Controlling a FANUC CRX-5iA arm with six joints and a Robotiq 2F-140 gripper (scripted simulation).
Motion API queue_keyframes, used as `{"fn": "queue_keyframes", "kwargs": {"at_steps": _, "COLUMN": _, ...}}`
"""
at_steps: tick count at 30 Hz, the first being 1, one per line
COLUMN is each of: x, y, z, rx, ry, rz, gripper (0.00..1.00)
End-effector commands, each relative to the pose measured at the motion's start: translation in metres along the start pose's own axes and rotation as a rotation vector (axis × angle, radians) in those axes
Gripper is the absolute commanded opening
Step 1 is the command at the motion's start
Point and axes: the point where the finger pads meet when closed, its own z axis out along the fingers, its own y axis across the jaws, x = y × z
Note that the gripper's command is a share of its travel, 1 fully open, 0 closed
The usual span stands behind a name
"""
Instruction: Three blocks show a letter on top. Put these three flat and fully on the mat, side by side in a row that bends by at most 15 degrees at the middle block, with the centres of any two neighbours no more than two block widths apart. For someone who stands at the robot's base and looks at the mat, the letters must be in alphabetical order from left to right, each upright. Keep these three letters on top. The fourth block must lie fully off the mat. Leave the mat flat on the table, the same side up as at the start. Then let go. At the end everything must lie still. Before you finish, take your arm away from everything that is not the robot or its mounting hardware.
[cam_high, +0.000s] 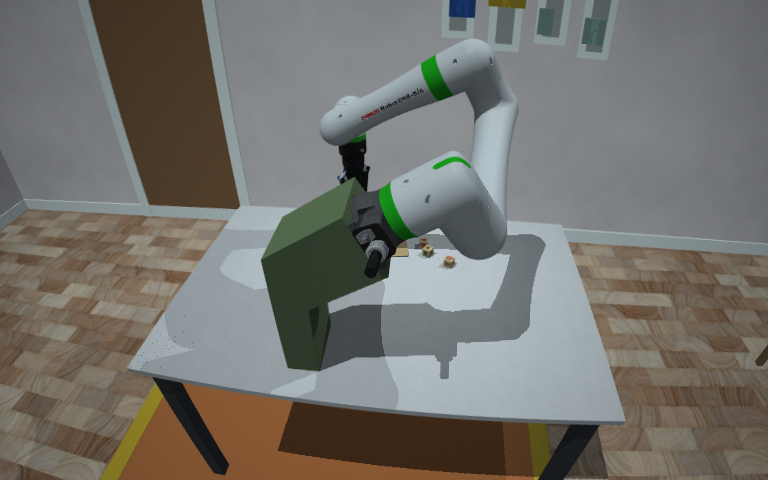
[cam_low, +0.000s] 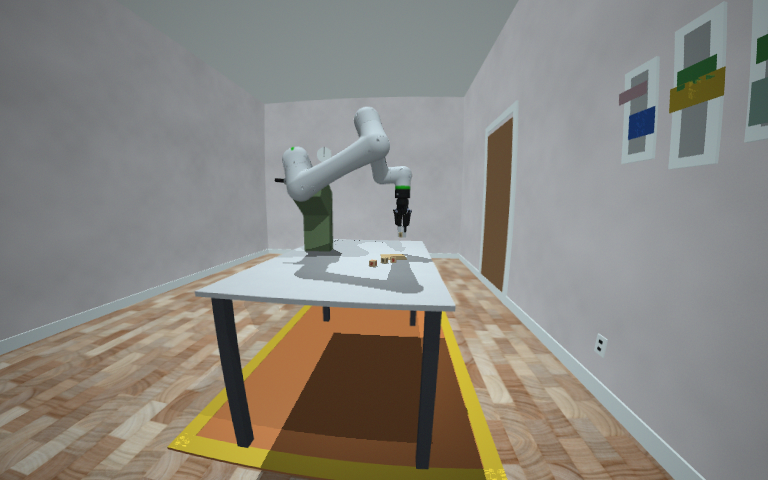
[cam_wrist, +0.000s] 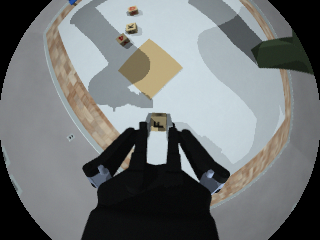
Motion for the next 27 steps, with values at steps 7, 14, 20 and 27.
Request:
{"fn": "queue_keyframes", "kwargs": {"at_steps": 7, "x": 0.035, "y": -0.004, "z": -0.001, "rx": -0.005, "ry": -0.003, "rz": -0.295, "gripper": 0.16}}
{"fn": "queue_keyframes", "kwargs": {"at_steps": 14, "x": 0.056, "y": -0.005, "z": -0.002, "rx": -0.006, "ry": -0.004, "rz": -0.465, "gripper": 0.16}}
{"fn": "queue_keyframes", "kwargs": {"at_steps": 20, "x": 0.076, "y": -0.004, "z": -0.002, "rx": -0.006, "ry": -0.006, "rz": -0.622, "gripper": 0.16}}
{"fn": "queue_keyframes", "kwargs": {"at_steps": 27, "x": 0.088, "y": -0.004, "z": -0.002, "rx": -0.007, "ry": -0.007, "rz": -0.712, "gripper": 0.16}}
